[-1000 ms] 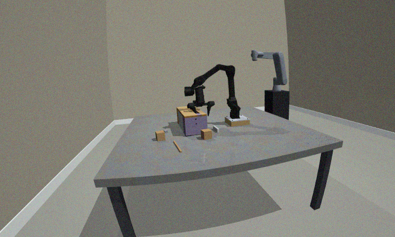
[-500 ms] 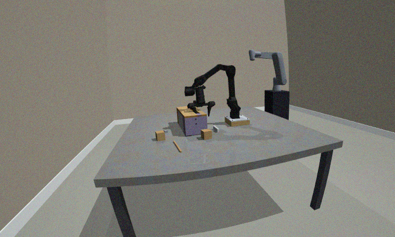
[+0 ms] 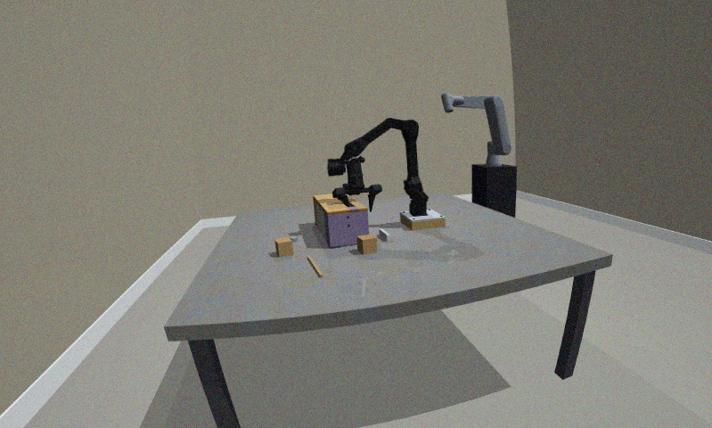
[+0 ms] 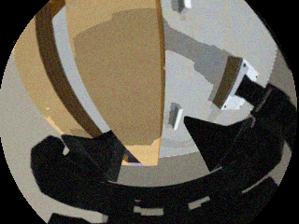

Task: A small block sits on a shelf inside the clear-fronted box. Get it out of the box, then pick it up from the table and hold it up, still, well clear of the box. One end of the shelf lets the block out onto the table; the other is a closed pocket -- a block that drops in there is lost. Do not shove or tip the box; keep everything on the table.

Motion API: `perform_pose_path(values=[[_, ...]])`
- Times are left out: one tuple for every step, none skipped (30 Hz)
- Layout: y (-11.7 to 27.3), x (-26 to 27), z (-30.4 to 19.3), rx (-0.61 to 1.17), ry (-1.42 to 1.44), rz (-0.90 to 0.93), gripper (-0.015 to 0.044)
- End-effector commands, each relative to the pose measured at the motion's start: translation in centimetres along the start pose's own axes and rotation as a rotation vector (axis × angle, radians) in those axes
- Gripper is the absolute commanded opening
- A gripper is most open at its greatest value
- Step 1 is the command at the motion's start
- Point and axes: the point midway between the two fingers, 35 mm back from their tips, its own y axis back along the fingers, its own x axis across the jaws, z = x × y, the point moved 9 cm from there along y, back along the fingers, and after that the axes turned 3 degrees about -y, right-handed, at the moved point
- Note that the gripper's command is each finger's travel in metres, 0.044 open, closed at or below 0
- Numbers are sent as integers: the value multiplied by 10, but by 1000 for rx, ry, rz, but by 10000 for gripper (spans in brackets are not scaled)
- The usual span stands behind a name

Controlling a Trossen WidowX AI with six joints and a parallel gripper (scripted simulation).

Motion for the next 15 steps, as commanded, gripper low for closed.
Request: perform_pose_path(values=[[-1,0,-3,1,1,-1,400],[-2,0,-5,1,1,-1,400],[-2,-1,-6,1,1,-1,400],[-2,-1,-7,1,1,-1,400],[-3,-1,-8,1,1,-1,400],[-3,-1,-9,1,1,-1,400],[-3,-1,-10,2,1,-1,400],[-4,-1,-11,2,1,-1,400],[-4,-1,-11,2,1,-1,400],[-4,-1,-12,2,1,-1,400],[-5,-1,-13,2,1,-1,400],[-5,-1,-14,2,1,-1,400],[-5,-1,-15,2,1,-1,400],[-6,-1,-16,2,1,-1,400],[-6,-1,-17,2,1,-1,400]])
